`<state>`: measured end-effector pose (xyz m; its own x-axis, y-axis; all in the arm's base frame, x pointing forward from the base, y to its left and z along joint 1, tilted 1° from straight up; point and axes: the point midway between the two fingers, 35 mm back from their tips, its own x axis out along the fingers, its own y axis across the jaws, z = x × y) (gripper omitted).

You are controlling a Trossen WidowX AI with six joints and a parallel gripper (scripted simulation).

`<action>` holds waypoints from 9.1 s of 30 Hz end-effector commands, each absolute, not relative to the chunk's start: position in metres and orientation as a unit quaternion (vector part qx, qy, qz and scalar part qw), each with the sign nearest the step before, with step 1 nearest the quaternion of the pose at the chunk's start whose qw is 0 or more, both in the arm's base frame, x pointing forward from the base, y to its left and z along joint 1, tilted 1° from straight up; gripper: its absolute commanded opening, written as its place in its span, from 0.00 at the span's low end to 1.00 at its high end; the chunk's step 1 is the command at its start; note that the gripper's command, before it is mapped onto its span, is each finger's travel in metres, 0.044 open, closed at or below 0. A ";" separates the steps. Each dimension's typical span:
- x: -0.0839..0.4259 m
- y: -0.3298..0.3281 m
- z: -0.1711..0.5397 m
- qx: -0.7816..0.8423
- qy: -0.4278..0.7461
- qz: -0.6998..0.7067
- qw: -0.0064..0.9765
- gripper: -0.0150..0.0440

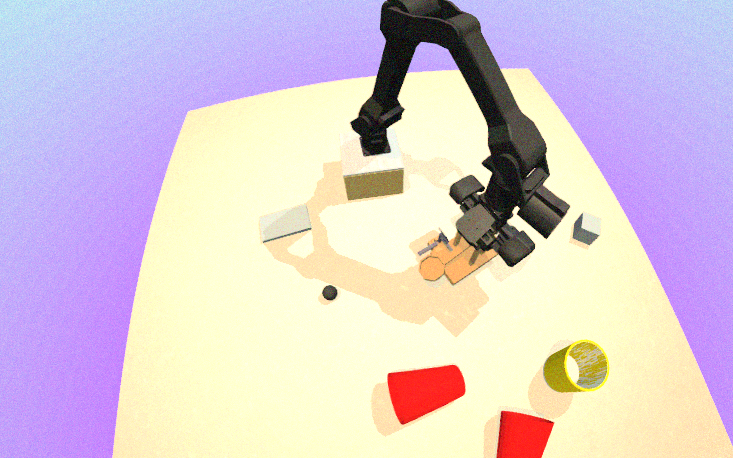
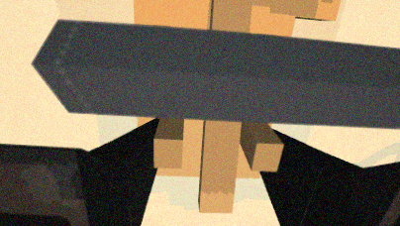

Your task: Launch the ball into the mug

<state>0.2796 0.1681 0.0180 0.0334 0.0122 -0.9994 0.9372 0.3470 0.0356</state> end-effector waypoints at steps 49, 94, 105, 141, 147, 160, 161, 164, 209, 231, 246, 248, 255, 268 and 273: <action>0.277 0.167 0.085 0.414 0.573 -0.395 0.587 1.00; 0.278 0.169 0.073 -0.049 0.691 0.056 0.719 1.00; 0.278 0.169 0.075 -0.184 0.668 0.186 0.697 1.00; 0.276 0.168 0.079 -0.556 0.434 0.539 0.460 1.00; 0.275 0.168 0.079 -0.590 0.391 0.571 0.416 1.00; 0.278 0.169 0.032 -0.590 0.391 0.571 0.416 1.00; 0.278 0.169 0.031 -0.590 0.391 0.571 0.416 1.00; 0.278 0.169 0.026 -0.590 0.391 0.571 0.416 1.00; 0.280 0.170 -0.017 -0.588 0.392 0.571 0.418 0.47; 0.280 0.170 0.031 -0.507 0.485 0.494 0.513 0.25; 0.299 0.171 0.031 -0.400 0.570 0.391 0.601 0.25; 0.299 0.171 0.031 -0.400 0.570 0.391 0.601 0.25; 0.300 0.171 0.022 -0.400 0.570 0.391 0.601 0.25; 0.302 0.172 0.001 -0.400 0.570 0.391 0.602 0.25; 0.303 0.171 -0.007 -0.400 0.570 0.391 0.602 0.25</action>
<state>0.3011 0.1714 -0.0055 0.0344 0.0127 -0.9993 -0.9285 0.3705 -0.0272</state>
